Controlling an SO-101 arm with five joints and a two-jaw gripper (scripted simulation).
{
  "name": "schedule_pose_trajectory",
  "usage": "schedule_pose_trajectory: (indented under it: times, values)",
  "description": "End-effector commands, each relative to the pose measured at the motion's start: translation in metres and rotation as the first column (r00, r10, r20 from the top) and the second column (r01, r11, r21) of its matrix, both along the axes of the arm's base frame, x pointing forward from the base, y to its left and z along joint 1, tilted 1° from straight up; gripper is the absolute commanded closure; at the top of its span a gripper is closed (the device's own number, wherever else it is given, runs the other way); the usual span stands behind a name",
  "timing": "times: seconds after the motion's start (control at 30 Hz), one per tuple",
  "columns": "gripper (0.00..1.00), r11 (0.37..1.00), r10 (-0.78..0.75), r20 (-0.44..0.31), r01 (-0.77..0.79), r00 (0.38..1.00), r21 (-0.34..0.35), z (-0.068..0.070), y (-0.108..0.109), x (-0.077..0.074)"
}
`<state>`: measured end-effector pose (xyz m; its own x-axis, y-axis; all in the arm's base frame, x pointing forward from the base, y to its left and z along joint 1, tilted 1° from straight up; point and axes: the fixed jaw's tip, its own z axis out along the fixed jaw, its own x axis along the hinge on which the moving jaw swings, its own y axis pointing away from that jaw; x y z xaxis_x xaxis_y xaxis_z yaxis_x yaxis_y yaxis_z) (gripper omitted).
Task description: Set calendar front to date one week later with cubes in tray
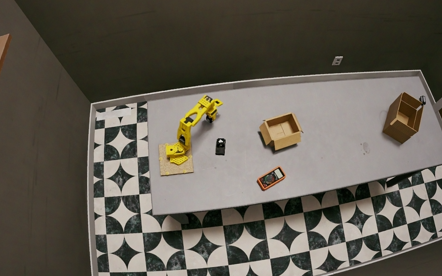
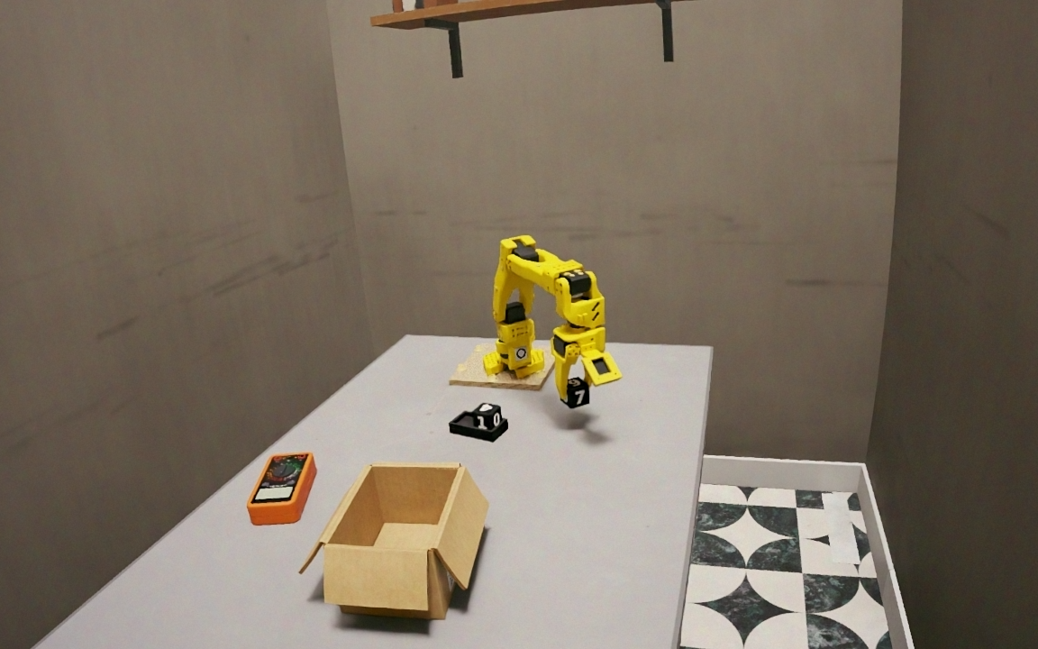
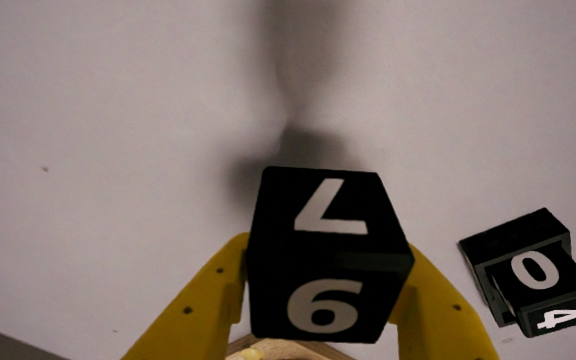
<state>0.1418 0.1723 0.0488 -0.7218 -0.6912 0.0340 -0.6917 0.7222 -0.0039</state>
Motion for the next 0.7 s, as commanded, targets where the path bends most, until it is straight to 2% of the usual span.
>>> schedule_pose_trajectory:
  times: [0.0, 0.27, 0.53, 0.6, 0.67]
  values:
    - [1.00, 1.000, 0.002, 0.012, -0.002, 1.000, 0.015, 0.0057, 0.0025, -0.0008]
    - [1.00, 0.999, 0.003, 0.035, -0.005, 0.999, 0.041, 0.0052, 0.0033, 0.0001]
    - [1.00, 0.986, 0.003, 0.144, -0.027, 0.990, 0.163, 0.0029, 0.0054, 0.0028]
    - [1.00, 0.986, 0.003, 0.144, -0.027, 0.990, 0.163, 0.0029, 0.0054, 0.0028]
    - [1.00, 0.980, 0.000, 0.177, -0.036, 0.984, 0.198, 0.0022, 0.0055, 0.0031]
